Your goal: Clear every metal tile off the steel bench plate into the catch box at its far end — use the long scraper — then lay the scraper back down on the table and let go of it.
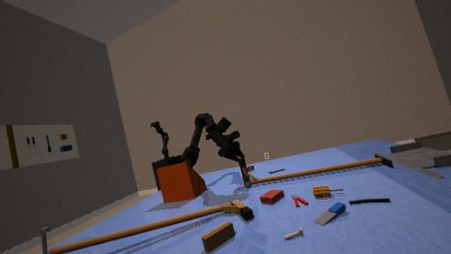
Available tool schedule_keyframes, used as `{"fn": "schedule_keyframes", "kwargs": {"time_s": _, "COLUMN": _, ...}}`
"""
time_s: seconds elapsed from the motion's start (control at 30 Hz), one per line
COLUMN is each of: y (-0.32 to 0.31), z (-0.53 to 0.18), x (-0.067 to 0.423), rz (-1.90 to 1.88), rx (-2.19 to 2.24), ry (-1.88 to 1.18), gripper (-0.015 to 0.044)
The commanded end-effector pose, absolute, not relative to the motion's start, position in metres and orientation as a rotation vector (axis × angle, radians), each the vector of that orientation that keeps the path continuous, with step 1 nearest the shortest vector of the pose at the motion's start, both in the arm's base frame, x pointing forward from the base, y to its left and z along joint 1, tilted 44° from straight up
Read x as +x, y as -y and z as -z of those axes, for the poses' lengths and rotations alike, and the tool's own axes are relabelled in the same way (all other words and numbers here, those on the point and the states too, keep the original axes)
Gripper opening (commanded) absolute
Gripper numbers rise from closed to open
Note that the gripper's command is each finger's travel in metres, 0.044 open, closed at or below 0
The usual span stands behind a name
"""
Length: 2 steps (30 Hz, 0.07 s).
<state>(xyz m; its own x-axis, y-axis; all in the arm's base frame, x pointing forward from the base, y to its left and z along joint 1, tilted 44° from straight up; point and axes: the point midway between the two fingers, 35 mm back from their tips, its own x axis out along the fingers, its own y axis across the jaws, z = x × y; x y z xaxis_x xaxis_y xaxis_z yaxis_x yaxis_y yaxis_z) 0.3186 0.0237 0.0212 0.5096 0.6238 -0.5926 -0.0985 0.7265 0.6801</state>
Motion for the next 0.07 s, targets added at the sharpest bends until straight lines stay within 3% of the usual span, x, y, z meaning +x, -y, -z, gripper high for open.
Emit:
{"fn": "schedule_keyframes", "kwargs": {"time_s": 0.0, "y": -0.0143, "z": -0.0301, "x": 0.3174, "rz": -0.475, "rx": 0.630, "ry": -0.941, "gripper": 0.0440}}
{"fn": "schedule_keyframes", "kwargs": {"time_s": 0.03, "y": -0.0123, "z": -0.0319, "x": 0.3168, "rz": -0.475, "rx": 0.630, "ry": -0.941, "gripper": 0.0440}}
